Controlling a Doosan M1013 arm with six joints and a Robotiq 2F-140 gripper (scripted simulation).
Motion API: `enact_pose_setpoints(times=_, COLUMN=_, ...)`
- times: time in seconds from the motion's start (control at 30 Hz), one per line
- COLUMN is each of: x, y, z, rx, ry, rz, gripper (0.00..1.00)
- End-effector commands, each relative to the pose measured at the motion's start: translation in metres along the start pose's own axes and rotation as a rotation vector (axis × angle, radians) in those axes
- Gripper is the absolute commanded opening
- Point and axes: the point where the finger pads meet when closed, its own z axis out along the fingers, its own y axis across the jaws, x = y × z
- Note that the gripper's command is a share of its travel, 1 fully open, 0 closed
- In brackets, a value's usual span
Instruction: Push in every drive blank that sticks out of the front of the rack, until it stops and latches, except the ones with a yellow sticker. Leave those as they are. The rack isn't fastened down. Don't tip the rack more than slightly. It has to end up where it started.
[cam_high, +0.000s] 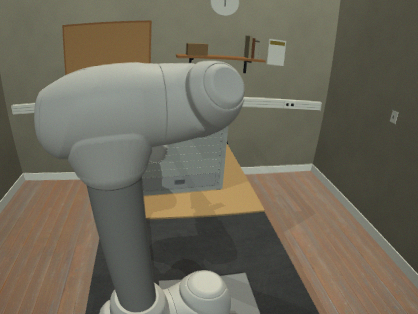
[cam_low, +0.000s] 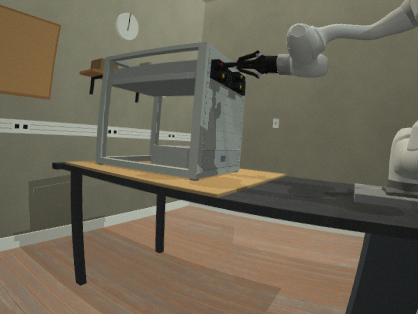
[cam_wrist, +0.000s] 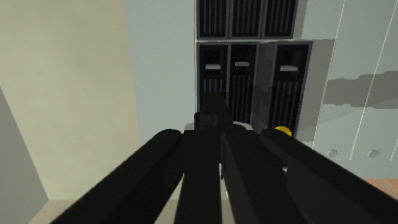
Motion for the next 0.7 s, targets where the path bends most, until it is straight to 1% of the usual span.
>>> enact_pose_setpoints(times=0.0, x=0.000, y=-0.001, z=0.000, rx=0.001, ry=0.000, rz=0.001, gripper=0.10)
enact_pose_setpoints(times=0.27, x=0.000, y=-0.001, z=0.009, rx=0.001, ry=0.000, rz=0.001, gripper=0.10)
enact_pose_setpoints(times=0.67, x=0.000, y=-0.001, z=0.010, rx=0.001, ry=0.000, rz=0.001, gripper=0.10)
